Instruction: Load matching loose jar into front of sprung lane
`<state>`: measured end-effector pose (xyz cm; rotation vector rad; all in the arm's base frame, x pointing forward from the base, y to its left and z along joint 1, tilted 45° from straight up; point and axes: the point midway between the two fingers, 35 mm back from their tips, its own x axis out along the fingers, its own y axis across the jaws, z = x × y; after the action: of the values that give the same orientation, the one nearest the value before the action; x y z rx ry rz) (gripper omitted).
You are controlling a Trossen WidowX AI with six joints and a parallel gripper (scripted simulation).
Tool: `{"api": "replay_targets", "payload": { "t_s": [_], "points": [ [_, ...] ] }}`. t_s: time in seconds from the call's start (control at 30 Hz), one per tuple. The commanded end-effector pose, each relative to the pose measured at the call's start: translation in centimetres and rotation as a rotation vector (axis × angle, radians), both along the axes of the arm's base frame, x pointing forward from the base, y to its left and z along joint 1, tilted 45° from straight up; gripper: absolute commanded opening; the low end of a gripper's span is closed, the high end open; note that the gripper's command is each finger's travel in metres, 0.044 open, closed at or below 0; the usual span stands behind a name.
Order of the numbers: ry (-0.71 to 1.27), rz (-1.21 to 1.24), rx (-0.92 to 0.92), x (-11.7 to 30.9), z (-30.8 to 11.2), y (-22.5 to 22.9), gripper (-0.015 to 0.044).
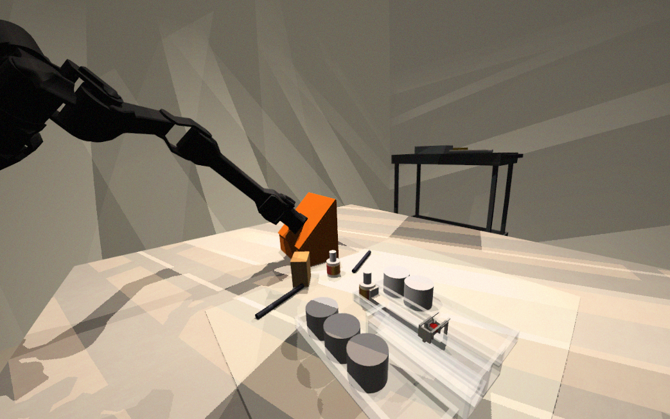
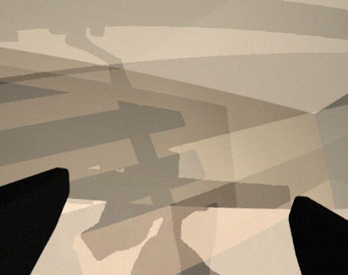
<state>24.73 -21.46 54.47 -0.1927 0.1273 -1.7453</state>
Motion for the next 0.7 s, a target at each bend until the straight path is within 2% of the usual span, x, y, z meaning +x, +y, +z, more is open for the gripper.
{"api": "replay_targets", "payload": {
  "t_s": [0.0, 0.1, 0.3, 0.43, 0.67],
  "points": [
    [0.002, 0.003, -0.001, 0.1, 0.0, 0.0, 0.0426],
    [0.025, 0.045, -0.015, 1.3, -0.5, 0.3, 0.044],
    [0.123, 0.227, -0.047, 6.5, -3.5, 2.0, 0.044],
    [0.212, 0.372, -0.027, 11.0, -7.6, 4.3, 0.044],
    [0.349, 0.594, 0.036, 16.2, -15.1, 9.1, 0.044]
  ]
}}
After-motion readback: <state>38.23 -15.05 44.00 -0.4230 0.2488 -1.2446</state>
